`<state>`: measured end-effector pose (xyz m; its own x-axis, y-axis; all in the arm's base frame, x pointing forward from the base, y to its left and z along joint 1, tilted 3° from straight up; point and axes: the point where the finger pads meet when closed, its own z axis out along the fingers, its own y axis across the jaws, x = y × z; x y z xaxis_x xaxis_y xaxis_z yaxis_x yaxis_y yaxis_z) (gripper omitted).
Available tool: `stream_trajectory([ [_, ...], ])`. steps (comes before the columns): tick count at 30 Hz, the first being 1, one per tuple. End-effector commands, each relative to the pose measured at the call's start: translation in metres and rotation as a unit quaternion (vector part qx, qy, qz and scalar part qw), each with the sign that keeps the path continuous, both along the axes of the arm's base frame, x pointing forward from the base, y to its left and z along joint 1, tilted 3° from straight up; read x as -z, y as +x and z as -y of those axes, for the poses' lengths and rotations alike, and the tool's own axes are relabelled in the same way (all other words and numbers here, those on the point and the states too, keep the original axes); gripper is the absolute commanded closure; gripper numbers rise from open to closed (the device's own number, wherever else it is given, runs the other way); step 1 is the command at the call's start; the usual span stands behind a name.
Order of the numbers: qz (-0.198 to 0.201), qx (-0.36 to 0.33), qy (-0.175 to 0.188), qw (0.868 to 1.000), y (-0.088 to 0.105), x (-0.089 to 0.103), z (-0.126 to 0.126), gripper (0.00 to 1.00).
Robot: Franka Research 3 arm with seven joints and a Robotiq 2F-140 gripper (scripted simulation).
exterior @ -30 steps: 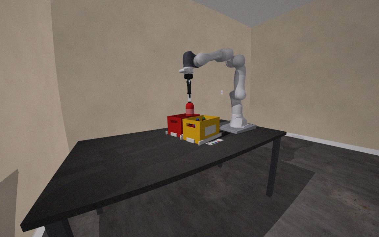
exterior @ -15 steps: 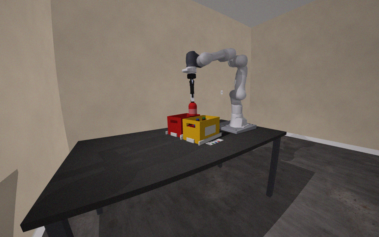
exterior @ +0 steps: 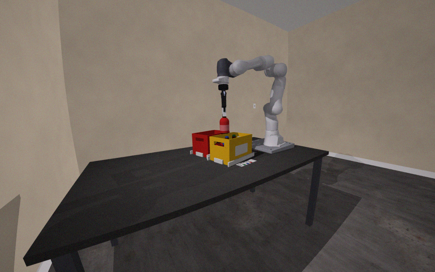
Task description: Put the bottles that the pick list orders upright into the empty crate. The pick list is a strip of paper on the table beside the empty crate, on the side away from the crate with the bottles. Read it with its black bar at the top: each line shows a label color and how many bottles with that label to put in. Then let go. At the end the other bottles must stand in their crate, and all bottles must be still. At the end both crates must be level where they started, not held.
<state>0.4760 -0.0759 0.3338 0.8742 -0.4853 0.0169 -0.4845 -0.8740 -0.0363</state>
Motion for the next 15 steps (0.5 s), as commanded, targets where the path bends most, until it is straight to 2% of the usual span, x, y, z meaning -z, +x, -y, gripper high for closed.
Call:
stream_trajectory([
  [1, 0.008, 0.002, -0.001, 1.000, -0.001, -0.005, -0.006, 1.00],
  [15, 0.008, 0.002, -0.001, 1.000, -0.019, -0.005, -0.023, 1.00],
])
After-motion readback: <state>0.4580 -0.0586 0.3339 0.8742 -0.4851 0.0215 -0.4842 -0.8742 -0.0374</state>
